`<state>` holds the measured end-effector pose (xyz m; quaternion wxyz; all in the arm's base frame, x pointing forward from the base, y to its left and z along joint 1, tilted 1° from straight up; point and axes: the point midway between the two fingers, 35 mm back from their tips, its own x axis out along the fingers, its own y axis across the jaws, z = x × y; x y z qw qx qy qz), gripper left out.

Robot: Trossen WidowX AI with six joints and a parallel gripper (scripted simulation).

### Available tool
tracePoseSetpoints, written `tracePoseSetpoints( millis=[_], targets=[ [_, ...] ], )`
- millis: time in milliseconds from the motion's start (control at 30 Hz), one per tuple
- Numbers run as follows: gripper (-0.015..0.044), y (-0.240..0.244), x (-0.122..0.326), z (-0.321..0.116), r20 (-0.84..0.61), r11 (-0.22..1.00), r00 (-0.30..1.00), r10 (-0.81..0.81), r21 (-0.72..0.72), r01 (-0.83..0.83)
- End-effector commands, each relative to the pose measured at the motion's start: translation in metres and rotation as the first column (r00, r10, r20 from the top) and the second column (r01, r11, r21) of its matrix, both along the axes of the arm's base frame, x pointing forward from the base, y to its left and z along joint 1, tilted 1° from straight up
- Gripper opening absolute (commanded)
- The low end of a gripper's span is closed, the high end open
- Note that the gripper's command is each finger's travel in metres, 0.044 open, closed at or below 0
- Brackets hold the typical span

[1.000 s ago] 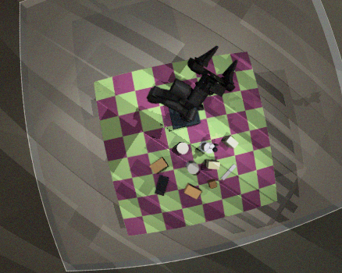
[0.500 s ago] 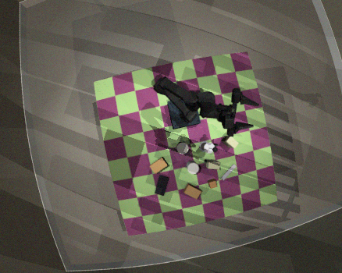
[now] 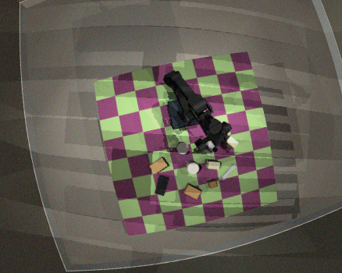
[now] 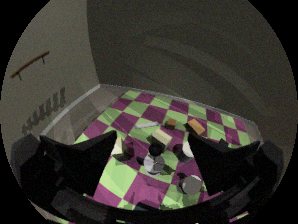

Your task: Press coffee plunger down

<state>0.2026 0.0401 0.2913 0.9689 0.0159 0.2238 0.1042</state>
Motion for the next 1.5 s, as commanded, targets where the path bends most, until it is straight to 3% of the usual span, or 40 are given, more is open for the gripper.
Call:
tracePoseSetpoints(
  millis=[0,267,1300,1467],
  targets=[
    [0.044,-0.008,-0.003,-0.015,-0.038,0.997,0.999,-0.018,-0.073,0.016],
    [0.044,-0.006,-0.004,-0.069,-0.038,0.997,0.999,-0.011,-0.073,0.008],
    [0.044,0.002,0.03,-0.088,-0.035,0.997,0.999,-0.006,-0.072,0.003],
    [0.0309,0.002,0.03,-0.088,-0.035,0.997,0.999,-0.006,-0.072,0.003]
  ],
)
